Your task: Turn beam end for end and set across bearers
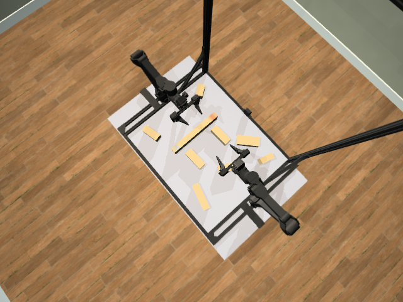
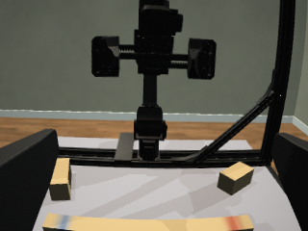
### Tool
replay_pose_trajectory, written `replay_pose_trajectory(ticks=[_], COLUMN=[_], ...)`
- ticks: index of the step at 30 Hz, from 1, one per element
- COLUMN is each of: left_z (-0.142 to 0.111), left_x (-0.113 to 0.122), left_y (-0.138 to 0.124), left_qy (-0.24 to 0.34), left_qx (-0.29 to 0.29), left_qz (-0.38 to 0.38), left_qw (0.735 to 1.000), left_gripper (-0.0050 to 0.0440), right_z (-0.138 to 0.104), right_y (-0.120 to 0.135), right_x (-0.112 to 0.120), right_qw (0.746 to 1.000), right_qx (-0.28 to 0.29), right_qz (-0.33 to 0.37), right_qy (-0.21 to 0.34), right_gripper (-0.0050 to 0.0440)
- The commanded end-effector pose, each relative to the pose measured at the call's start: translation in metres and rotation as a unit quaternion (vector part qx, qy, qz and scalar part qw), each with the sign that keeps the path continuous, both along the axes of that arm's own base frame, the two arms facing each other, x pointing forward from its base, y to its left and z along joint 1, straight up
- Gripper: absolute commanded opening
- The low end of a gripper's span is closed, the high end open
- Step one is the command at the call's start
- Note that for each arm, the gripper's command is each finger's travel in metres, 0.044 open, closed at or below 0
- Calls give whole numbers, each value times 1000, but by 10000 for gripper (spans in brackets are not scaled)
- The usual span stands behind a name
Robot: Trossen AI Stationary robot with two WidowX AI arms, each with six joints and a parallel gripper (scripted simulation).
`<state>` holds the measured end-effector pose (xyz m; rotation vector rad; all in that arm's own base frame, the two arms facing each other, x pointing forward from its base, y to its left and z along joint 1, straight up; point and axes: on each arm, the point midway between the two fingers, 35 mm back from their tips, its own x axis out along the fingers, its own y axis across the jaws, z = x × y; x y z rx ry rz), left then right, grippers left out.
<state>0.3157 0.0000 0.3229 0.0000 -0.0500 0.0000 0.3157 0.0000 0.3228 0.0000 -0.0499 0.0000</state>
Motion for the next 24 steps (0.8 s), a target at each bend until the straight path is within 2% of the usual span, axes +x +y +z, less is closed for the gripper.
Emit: replay_pose_trajectory(ticks=[1,17,18,24], left_z=[0,0,-1,-33], left_x=[0,0,0,5], left_y=[0,0,0,0], left_qy=[0,0,3,90], left_qx=[0,0,-3,-88], left_qz=[0,0,0,4], left_qw=[1000,1000,1000,992], left_gripper=[440,440,440,440], right_z=[0,0,-1,-28], right_y=[0,0,0,0], right_x=[0,0,1,21], right_qw=[1000,1000,1000,992], right_qx=[0,0,-3,-89], right_qz=[0,0,0,3], right_qy=[0,0,3,90], right_gripper=[440,440,416,410])
